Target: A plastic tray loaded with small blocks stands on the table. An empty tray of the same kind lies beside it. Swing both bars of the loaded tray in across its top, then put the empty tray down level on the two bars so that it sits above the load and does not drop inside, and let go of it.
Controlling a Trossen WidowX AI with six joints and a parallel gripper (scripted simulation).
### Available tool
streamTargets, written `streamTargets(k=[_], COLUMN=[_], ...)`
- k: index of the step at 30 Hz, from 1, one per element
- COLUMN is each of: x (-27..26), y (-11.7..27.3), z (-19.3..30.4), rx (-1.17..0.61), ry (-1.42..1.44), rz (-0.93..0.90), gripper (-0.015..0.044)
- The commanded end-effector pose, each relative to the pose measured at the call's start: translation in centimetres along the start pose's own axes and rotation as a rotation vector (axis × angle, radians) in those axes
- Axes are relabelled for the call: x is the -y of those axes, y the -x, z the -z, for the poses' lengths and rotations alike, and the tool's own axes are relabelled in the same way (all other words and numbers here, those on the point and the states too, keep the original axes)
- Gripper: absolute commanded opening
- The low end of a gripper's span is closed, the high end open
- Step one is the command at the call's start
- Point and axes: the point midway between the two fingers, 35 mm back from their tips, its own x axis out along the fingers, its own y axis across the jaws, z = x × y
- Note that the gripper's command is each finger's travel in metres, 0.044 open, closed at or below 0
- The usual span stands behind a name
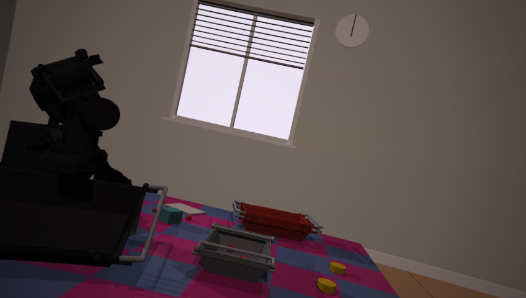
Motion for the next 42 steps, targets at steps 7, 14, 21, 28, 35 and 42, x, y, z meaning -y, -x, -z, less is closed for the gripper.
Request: streamTargets(k=[7,14,21,28,35,42], x=[-0.7,-1.3,-1.5,-1.5,-1.2,-0.4], y=[0.1,-0.6,-1.1,-1.5,-1.7,-1.8], z=[0.7,3.2,5.8,8.6,11.5,14.3], rx=[-0.007,-0.028,-0.045,-0.060,-0.071,-0.079], ry=[0.013,0.086,0.161,0.237,0.315,0.394], rz=[-0.006,0.024,0.050,0.073,0.091,0.106], gripper=[0.0000,0.0000,0.0000,0.0000,0.0000,0.0000])
